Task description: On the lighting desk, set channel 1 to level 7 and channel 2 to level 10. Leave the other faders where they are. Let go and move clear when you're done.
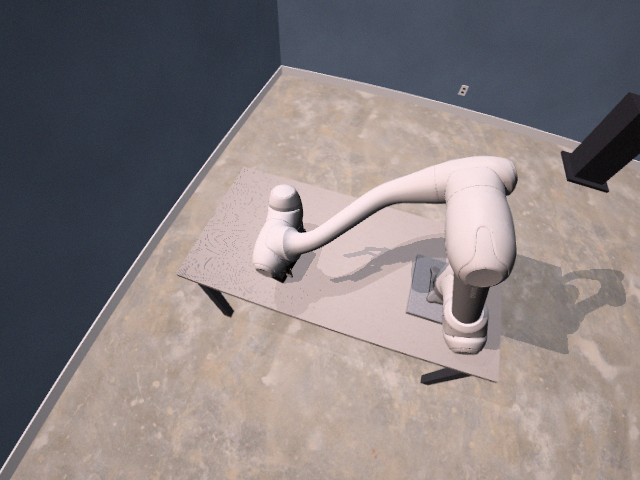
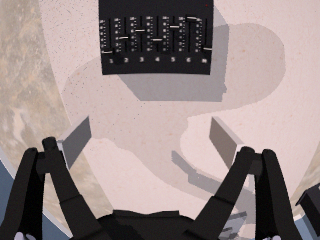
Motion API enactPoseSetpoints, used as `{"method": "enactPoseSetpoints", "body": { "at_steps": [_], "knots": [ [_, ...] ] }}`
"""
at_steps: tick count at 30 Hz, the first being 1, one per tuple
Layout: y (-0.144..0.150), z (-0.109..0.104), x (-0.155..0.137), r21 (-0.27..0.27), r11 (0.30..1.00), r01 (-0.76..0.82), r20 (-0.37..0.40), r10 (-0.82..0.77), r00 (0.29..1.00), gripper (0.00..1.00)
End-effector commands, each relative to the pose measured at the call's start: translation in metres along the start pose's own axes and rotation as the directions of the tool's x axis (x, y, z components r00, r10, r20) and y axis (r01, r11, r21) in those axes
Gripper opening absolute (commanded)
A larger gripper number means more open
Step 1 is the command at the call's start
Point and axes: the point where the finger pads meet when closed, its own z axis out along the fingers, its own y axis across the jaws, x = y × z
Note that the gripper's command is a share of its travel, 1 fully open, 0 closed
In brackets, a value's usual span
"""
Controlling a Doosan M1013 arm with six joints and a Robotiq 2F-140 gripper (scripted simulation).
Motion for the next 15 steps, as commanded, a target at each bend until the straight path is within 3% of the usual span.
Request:
{"method": "enactPoseSetpoints", "body": {
  "at_steps": [1, 15],
  "knots": [
    [0.0000, -0.0001, 0.0000, 0.000, 1.000, 0.000, 0.000, 0.000, 1.000, 1.00],
    [0.0000, -0.0009, 0.0013, 0.000, 0.999, -0.036, -0.001, 0.036, 0.999, 1.00]
  ]
}}
